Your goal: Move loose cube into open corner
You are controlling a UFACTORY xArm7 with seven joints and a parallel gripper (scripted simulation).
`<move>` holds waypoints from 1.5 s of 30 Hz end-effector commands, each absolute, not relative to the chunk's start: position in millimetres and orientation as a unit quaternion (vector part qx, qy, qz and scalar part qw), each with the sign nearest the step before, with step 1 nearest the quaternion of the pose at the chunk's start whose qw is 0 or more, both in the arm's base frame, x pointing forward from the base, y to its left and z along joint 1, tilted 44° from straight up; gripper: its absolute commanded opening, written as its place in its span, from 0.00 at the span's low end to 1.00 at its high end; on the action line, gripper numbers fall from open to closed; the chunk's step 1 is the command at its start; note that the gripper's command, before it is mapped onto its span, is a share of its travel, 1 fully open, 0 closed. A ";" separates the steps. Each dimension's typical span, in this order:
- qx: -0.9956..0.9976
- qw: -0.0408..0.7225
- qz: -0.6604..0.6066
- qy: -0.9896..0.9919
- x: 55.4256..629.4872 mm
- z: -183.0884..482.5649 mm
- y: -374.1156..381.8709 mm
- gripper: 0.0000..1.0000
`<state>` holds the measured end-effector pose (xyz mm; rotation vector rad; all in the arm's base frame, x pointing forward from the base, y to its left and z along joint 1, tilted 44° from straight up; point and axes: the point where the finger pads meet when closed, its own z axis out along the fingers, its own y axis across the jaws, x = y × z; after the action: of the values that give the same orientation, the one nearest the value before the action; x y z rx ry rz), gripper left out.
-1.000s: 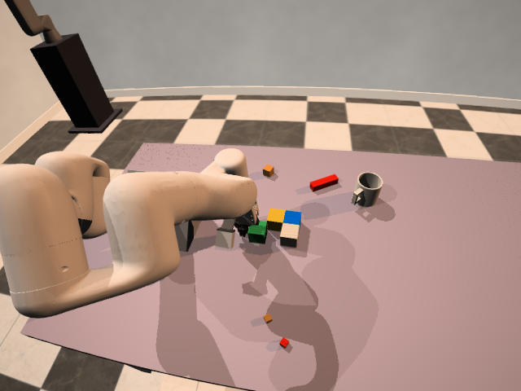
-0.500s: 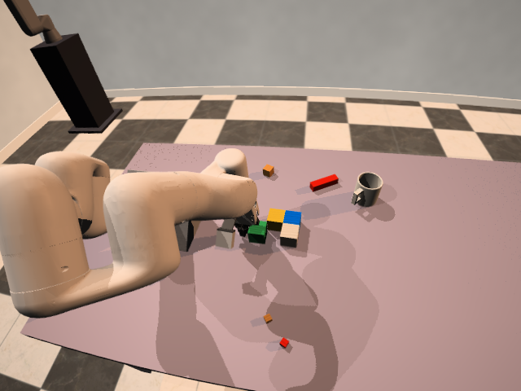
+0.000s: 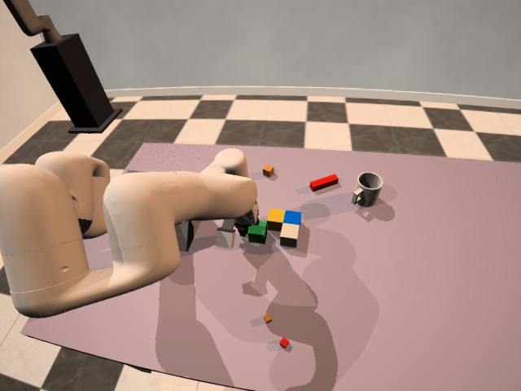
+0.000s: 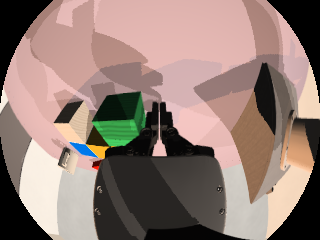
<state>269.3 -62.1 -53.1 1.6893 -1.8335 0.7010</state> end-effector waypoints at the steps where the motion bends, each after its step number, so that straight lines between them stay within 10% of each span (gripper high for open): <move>1: 0.628 0.271 0.261 -0.681 270.6 -52.9 -60.8 0.00; 45: 0.628 0.271 0.261 -0.681 282.1 -52.7 -61.7 0.00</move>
<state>279.5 -62.9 -53.0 1.6893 -1.8334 0.7009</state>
